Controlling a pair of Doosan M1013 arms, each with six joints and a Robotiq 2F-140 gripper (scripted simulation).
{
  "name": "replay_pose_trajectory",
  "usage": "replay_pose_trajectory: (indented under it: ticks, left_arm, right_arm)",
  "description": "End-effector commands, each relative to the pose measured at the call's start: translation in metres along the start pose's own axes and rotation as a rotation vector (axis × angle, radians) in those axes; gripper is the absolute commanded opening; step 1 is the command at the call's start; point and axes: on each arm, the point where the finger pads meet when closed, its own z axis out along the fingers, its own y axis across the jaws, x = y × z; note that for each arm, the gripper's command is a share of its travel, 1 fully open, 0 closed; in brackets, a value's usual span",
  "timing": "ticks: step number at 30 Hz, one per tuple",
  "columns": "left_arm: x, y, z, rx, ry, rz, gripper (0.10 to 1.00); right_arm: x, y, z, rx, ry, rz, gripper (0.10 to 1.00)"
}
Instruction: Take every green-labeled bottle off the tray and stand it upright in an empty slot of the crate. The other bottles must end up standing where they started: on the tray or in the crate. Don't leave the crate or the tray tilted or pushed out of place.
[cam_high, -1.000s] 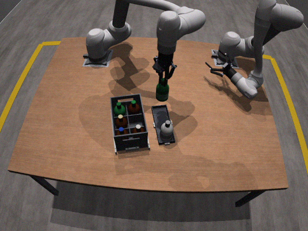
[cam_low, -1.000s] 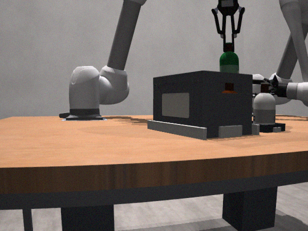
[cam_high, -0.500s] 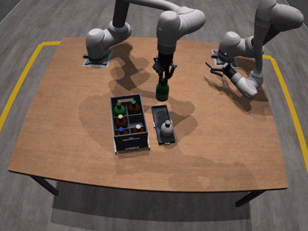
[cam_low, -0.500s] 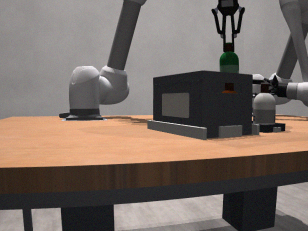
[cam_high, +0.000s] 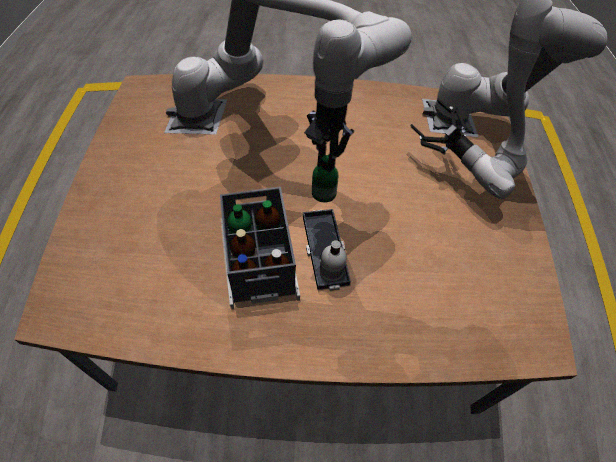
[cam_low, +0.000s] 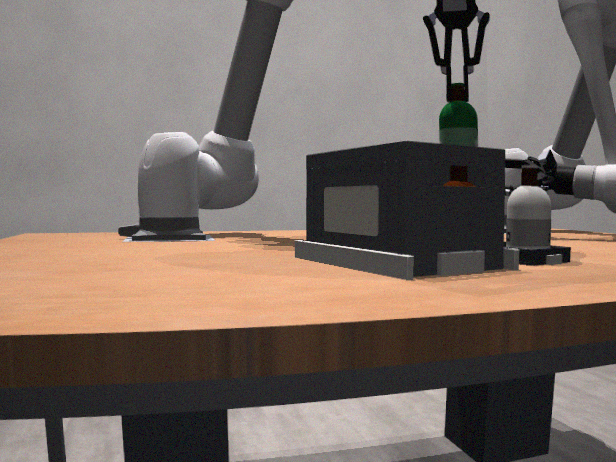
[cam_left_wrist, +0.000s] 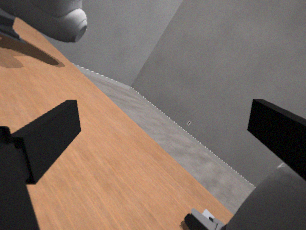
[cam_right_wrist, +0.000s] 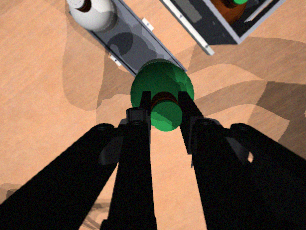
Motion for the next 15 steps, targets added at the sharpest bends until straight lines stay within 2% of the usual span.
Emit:
replay_pose_trajectory:
  ticks: [1, 15]
  left_arm:
    - [0.000, 0.000, 0.000, 0.000, 0.000, 0.000, 1.000]
    - [0.000, 0.000, 0.000, 0.000, 0.000, 0.000, 1.000]
  right_arm:
    - [0.000, 0.000, -0.004, 0.002, 0.000, 0.000, 0.099]
    - [0.000, 0.000, -0.017, 0.002, 0.000, 0.000, 0.099]
